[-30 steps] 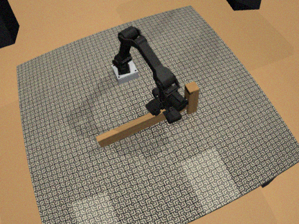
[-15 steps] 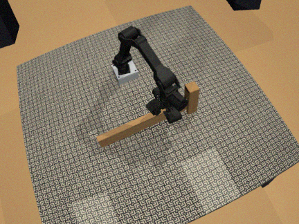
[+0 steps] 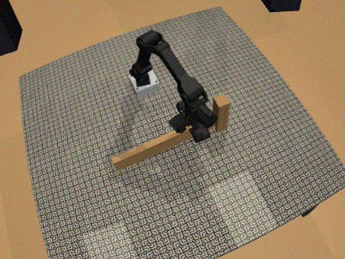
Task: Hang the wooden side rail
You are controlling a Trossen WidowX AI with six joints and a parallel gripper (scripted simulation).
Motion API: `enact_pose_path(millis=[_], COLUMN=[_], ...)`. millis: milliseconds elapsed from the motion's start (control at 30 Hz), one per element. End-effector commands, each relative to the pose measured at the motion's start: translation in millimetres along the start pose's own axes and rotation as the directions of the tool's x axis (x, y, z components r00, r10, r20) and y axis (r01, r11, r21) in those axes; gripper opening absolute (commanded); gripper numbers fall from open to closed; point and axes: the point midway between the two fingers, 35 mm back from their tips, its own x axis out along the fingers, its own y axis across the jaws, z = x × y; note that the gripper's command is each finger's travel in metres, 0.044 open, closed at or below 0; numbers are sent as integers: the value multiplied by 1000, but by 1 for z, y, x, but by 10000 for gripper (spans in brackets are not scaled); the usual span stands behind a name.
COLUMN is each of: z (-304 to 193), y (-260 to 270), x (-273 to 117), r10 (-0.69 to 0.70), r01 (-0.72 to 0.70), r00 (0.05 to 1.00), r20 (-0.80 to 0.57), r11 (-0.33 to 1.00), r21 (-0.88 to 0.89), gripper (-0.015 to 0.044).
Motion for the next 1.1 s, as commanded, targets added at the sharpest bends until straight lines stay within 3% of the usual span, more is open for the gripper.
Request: enact_pose_path(millis=[0, 1067], z=[-3, -6], y=[0, -1], x=[-1, -2], r10=[6, 6], r01=[-6, -6], r00=[1000, 1000], r20=[-3, -3], r11=[1000, 1000], r21=[-1, -1], gripper=[0, 0])
